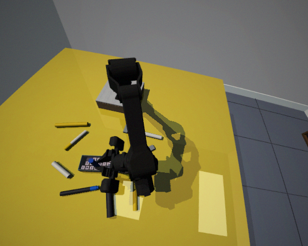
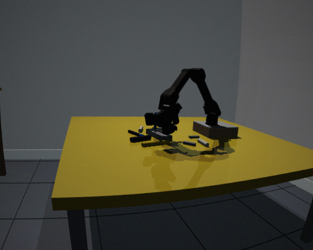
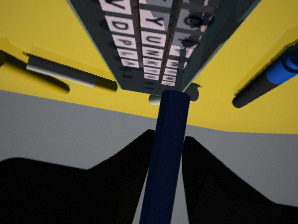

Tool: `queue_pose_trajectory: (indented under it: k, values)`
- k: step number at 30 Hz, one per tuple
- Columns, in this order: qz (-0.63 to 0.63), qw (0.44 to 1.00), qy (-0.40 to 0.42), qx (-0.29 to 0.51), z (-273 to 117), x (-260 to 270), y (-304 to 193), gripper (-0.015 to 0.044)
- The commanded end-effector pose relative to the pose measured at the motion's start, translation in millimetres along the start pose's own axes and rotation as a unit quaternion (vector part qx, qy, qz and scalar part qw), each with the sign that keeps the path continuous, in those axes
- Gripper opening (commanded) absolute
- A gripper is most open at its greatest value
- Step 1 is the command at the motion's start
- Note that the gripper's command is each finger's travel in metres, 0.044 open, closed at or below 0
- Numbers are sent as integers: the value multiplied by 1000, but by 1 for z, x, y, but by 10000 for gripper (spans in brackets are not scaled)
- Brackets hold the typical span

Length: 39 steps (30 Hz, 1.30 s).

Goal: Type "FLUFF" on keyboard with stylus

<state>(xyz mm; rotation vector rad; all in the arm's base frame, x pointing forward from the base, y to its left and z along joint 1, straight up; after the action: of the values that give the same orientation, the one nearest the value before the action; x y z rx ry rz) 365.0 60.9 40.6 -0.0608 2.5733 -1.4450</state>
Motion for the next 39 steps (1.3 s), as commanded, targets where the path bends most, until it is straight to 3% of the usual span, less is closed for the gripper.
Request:
queue_pose_trajectory:
  k: [1,27,33,35,39]
  values:
    - [-6,1000,0,3,2,1,2,81]
    - [-2,1000,0,1,-16,-2,-28,85]
    - [-2,1000,0,1,-16,-2,-28,45]
    - [-2,1000,1,1,-15,0,-29,0]
    - [-3,1000,1,2,-13,7,-32,0]
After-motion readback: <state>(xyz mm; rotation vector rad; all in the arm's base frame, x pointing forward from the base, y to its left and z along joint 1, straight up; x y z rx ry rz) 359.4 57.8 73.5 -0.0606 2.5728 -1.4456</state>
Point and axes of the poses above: the point midway between the two fingers, 35 mm back from their tips, its own z axis out along the fingers, its own x axis across the jaws, y = z × x, the point moved 1 cm from there along -z, back along the fingers, and after that the axes turned 7 degrees about z, right-handed, at the moved point
